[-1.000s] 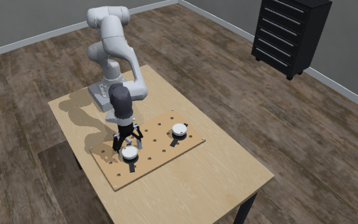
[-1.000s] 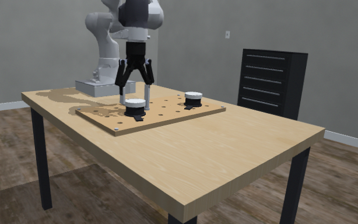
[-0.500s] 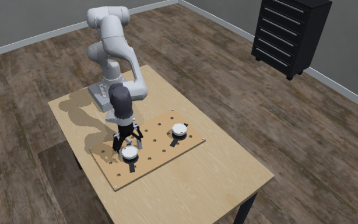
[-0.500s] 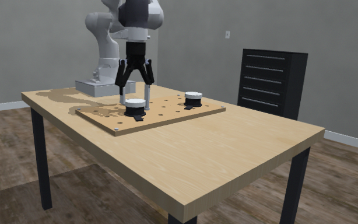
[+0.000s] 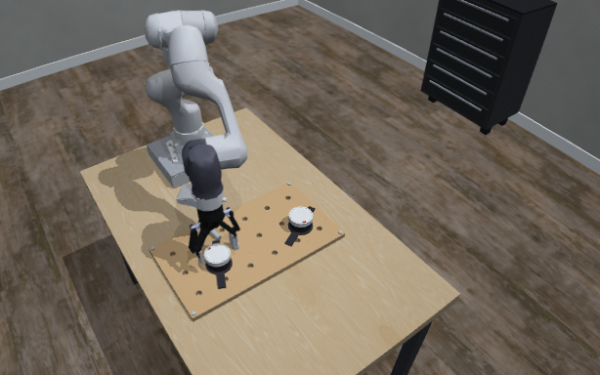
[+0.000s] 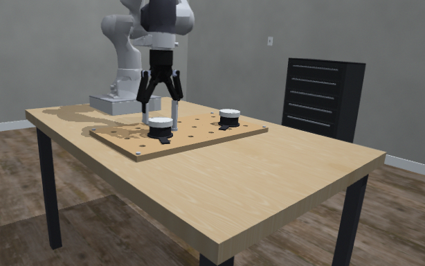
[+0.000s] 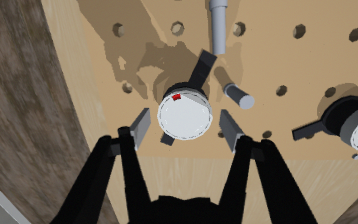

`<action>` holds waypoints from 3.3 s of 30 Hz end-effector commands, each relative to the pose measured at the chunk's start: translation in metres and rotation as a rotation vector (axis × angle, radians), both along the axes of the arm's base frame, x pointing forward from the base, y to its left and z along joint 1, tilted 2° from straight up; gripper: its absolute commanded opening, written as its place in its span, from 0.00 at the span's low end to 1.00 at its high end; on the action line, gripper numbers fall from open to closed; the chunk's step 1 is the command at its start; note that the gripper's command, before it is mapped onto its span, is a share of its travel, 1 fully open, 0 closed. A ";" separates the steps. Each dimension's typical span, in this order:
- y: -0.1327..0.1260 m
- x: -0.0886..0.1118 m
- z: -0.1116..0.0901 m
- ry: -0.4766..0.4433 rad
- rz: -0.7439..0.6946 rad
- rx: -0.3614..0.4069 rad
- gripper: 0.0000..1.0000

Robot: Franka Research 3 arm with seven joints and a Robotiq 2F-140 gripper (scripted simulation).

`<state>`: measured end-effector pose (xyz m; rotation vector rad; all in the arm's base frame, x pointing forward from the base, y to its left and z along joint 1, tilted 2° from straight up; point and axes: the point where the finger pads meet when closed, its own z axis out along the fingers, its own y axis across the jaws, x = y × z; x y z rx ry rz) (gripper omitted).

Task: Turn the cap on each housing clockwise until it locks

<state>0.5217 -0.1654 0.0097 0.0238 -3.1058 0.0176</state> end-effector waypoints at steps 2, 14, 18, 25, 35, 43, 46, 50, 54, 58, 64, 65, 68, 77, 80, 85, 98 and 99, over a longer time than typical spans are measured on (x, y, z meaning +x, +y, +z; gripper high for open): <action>0.000 -0.001 -0.001 0.000 0.000 0.002 0.78; 0.000 -0.001 -0.001 0.000 0.000 0.002 0.10; 0.000 -0.001 -0.001 0.000 0.000 0.002 0.10; 0.000 -0.001 -0.001 0.000 0.000 0.002 0.10; 0.000 -0.001 -0.001 0.000 0.000 0.002 0.10; 0.000 -0.001 -0.001 0.000 0.000 0.002 0.10; 0.000 -0.001 -0.001 0.000 0.000 0.002 0.10; 0.000 -0.001 -0.001 0.000 0.000 0.002 0.10; 0.000 -0.001 -0.001 0.000 0.000 0.002 0.10; 0.000 -0.001 -0.001 0.000 0.000 0.002 0.10; 0.000 -0.001 -0.001 0.000 0.000 0.002 0.10; 0.000 -0.001 -0.001 0.000 0.000 0.002 0.10; 0.000 -0.001 -0.001 0.000 0.000 0.002 0.10; 0.000 -0.001 -0.001 0.000 -0.007 0.002 0.10; 0.000 -0.001 -0.001 0.000 -0.046 0.001 0.10; 0.000 -0.001 -0.001 -0.001 -0.116 -0.002 0.10; 0.000 -0.001 -0.001 -0.003 -0.289 -0.008 0.10; 0.000 -0.001 -0.001 -0.003 -0.289 -0.008 0.10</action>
